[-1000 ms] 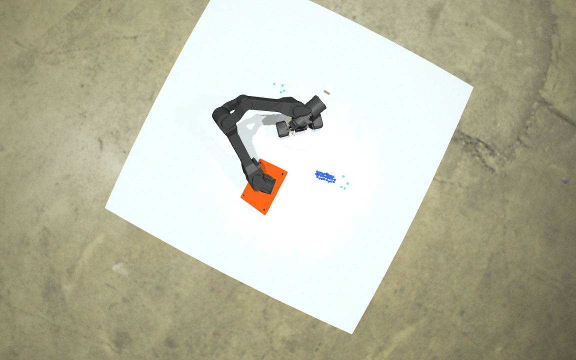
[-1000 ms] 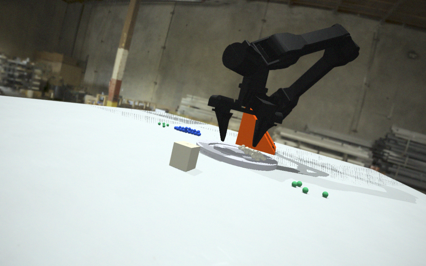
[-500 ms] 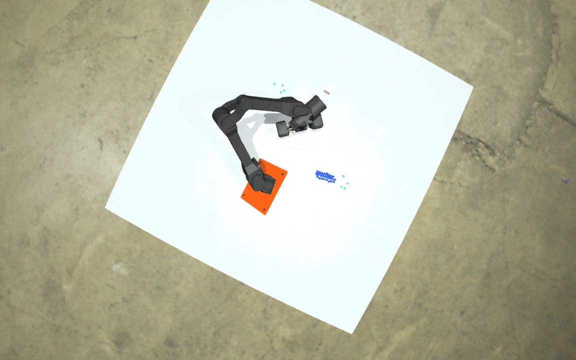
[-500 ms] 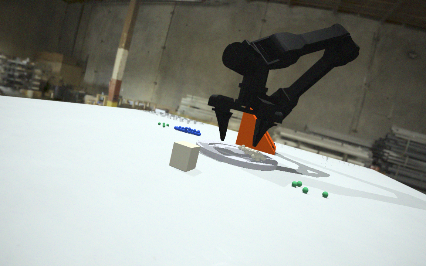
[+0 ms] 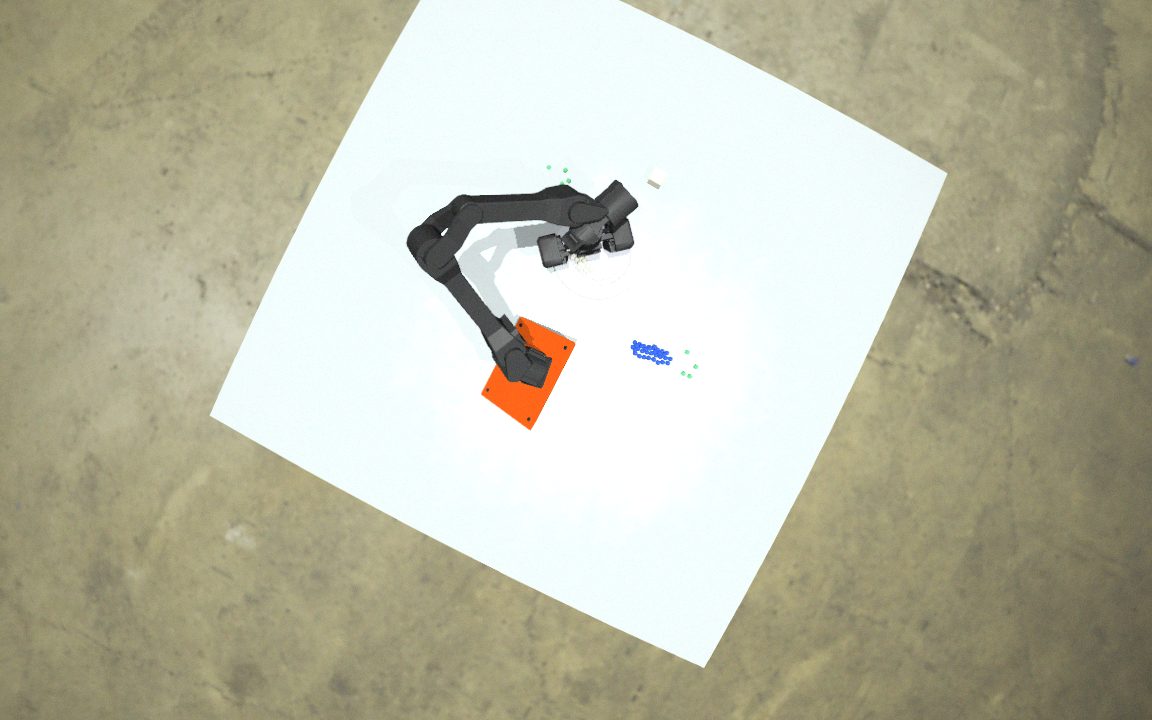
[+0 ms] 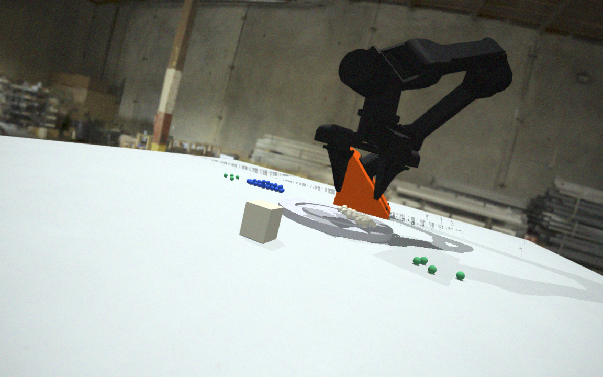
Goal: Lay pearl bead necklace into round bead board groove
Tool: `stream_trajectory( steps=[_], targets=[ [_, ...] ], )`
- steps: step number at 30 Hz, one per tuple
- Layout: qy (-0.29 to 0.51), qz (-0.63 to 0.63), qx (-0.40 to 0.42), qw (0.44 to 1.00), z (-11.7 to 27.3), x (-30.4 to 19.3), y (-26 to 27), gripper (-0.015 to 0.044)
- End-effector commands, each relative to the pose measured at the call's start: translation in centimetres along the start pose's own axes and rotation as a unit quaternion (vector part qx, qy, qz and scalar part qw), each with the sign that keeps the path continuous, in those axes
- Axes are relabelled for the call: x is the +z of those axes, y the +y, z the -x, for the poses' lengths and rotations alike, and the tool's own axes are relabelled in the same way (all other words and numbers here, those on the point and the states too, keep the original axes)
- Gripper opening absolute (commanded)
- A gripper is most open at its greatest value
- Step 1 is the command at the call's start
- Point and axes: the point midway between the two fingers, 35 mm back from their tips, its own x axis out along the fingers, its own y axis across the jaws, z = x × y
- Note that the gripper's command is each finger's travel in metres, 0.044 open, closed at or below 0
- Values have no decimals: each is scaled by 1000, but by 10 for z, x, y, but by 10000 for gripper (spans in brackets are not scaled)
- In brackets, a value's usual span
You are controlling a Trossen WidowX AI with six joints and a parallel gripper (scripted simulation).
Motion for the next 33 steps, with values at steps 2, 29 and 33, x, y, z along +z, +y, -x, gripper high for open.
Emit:
stream_trajectory(
  steps=[2, 29, 33],
  targets=[
    [0, -2, 1, 1000, -4, 2, 4, 380],
    [0, -2, 1, 1000, -37, 2, 4, 380],
    [2, 0, -1, 1000, -35, 2, 3, 354]
  ],
)
